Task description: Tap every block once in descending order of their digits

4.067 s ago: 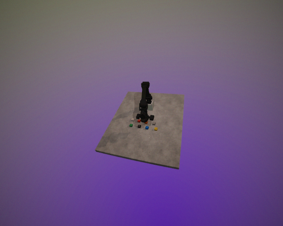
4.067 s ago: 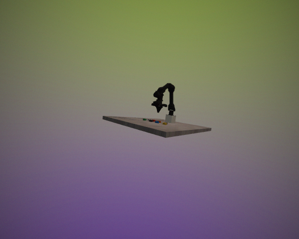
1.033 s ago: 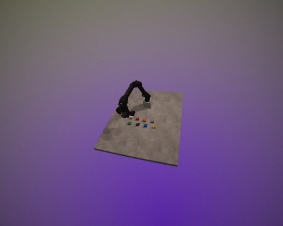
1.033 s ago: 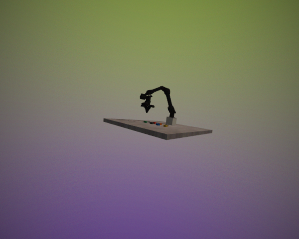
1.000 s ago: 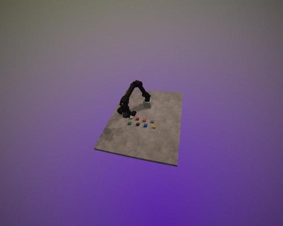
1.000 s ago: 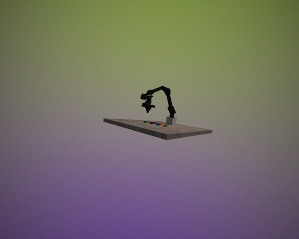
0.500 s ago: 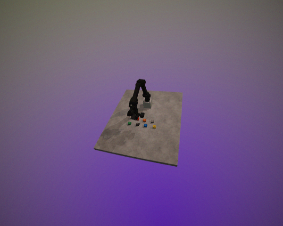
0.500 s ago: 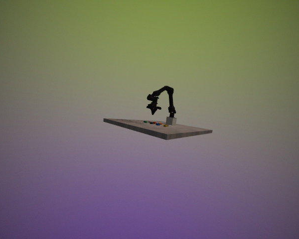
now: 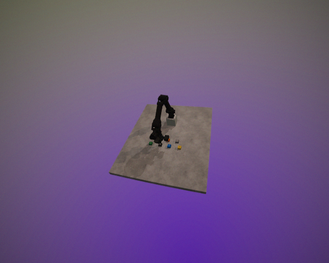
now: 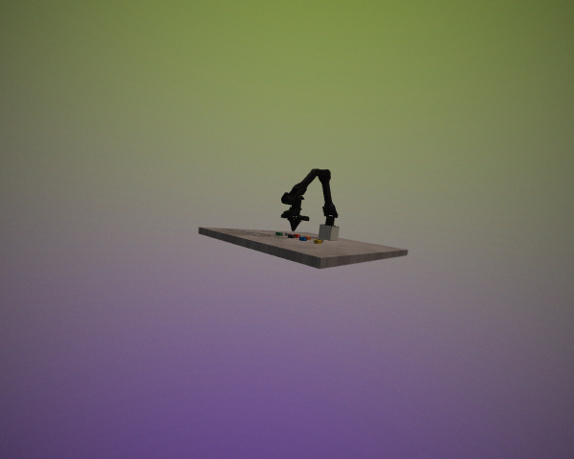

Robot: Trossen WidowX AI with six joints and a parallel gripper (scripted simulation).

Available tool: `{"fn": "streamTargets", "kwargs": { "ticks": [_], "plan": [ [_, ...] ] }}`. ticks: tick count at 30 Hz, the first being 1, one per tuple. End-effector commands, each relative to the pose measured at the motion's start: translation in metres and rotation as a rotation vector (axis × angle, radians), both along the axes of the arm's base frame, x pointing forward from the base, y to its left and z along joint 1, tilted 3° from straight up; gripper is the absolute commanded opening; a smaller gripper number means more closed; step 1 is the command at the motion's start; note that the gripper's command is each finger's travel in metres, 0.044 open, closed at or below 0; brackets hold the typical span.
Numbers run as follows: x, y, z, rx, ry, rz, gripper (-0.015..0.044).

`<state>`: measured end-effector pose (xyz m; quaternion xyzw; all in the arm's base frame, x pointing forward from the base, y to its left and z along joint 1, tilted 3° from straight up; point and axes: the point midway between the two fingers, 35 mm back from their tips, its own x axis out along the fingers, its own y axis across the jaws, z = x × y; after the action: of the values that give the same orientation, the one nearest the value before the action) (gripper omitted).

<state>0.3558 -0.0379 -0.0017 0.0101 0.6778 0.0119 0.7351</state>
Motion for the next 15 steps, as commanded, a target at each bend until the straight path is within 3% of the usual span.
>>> {"fn": "streamTargets", "kwargs": {
  "ticks": [1, 15],
  "plan": [
    [-0.001, 0.000, -0.009, -0.002, 0.009, -0.006, 0.0020],
    [0.000, 0.001, -0.029, -0.002, 0.009, -0.006, 0.0020]
  ]
}}
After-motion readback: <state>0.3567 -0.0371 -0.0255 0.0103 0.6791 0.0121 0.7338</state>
